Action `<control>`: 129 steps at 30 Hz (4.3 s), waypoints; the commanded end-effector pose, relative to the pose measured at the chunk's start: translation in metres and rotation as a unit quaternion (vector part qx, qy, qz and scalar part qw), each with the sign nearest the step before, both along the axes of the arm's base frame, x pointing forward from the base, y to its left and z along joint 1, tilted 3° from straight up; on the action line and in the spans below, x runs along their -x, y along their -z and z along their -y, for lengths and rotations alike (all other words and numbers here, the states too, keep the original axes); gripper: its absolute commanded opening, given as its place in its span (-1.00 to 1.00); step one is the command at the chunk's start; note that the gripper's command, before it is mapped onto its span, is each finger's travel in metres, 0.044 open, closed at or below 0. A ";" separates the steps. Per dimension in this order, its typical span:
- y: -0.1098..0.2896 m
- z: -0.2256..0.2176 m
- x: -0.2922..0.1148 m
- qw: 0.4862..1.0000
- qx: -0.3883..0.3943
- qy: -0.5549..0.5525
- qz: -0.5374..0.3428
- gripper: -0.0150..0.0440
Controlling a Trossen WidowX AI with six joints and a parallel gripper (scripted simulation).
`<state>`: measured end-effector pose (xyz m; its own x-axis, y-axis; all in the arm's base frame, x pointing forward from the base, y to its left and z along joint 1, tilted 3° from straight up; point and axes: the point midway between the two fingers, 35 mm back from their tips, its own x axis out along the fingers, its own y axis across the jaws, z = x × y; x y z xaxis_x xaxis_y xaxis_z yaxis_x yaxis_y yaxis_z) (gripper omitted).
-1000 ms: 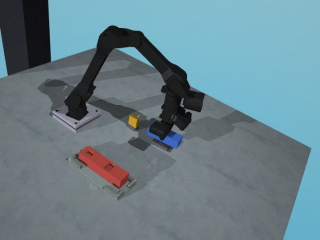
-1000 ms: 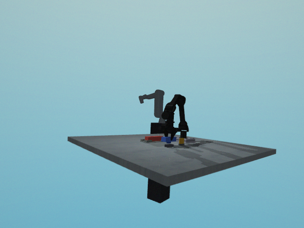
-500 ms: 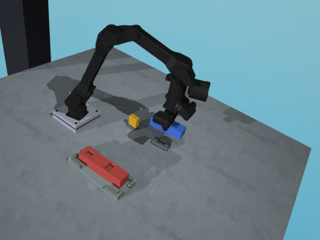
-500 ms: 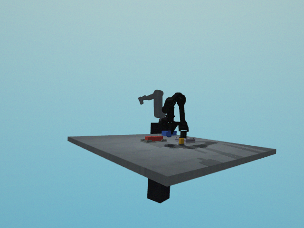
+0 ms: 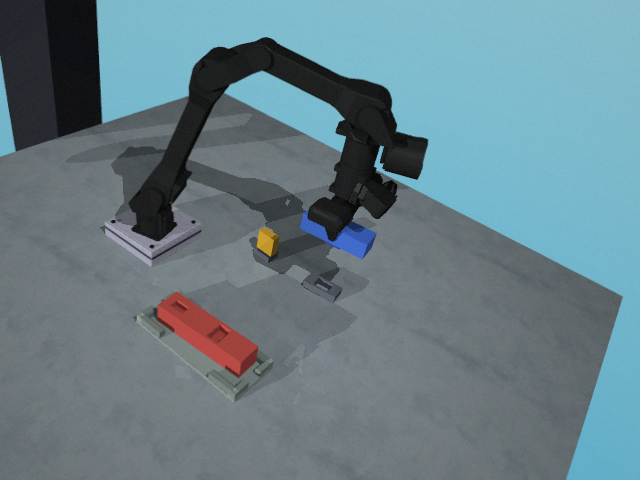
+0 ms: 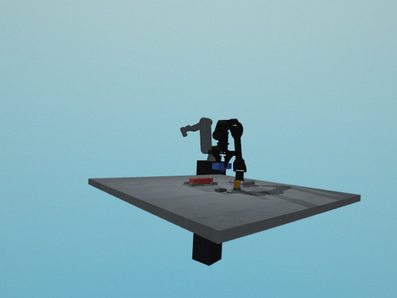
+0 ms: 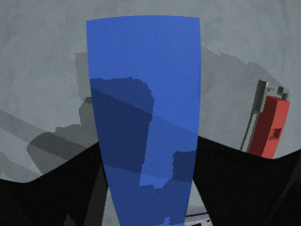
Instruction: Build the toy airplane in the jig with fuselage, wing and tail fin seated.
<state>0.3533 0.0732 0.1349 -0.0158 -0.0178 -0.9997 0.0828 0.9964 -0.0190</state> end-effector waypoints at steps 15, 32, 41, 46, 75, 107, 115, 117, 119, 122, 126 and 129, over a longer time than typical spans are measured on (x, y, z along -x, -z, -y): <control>-0.006 0.029 0.001 0.999 0.006 -0.046 0.004 -0.49; 0.002 0.084 0.008 0.980 0.005 -0.199 0.000 -0.49; 0.006 0.113 0.015 0.960 0.004 -0.279 -0.002 -0.49; 0.008 0.128 0.020 0.946 0.004 -0.323 -0.004 -0.49; 0.022 0.211 0.064 0.825 0.002 -0.566 -0.015 -0.49; 0.030 0.246 0.094 0.739 -0.001 -0.674 -0.022 0.17; 0.030 0.246 0.094 0.739 -0.001 -0.674 -0.022 0.17; 0.030 0.246 0.094 0.739 -0.001 -0.674 -0.022 0.17; 0.030 0.246 0.094 0.739 -0.001 -0.674 -0.022 0.17; 0.034 0.246 0.094 0.739 -0.001 -0.674 -0.022 0.17; 0.041 0.247 0.094 0.739 -0.001 -0.674 -0.022 0.17; 0.046 0.247 0.094 0.739 -0.001 -0.674 -0.022 0.17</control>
